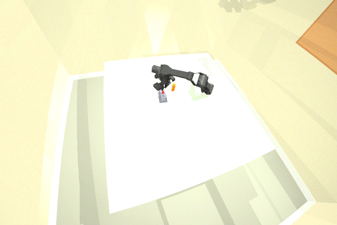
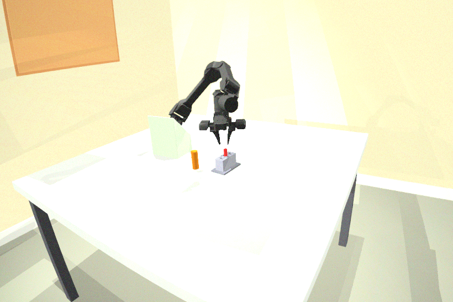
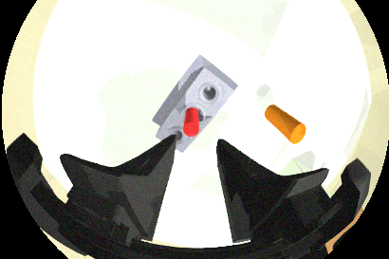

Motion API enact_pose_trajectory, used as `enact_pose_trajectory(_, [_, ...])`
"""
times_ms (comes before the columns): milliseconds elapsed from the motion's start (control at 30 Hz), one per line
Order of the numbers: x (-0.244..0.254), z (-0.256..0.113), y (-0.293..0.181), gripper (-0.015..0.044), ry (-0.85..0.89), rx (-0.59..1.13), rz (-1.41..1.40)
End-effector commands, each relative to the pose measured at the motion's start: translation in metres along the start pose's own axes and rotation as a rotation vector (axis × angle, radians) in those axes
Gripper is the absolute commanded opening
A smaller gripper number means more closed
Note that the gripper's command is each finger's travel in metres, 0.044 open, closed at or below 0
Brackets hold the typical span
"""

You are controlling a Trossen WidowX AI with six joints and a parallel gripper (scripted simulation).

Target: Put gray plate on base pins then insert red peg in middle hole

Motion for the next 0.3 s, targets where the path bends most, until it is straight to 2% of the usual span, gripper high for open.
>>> enact_pose_trajectory(0, [0.0004,-0.0032,-0.0002,0.015,-0.003,-0.005,-0.009])
enact_pose_trajectory(267, [-0.001,-0.0093,-0.0016,0.015,-0.004,-0.005,-0.008])
Point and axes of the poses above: the point midway between the two fingers, 35 mm back from their tips, its own z axis out along the fingers, its own x axis across the jaws, y = z × x, the point moved 4 cm from there along -z, back along the fingers, and after that the axes turned 7 degrees about z, right-handed, at the moved point
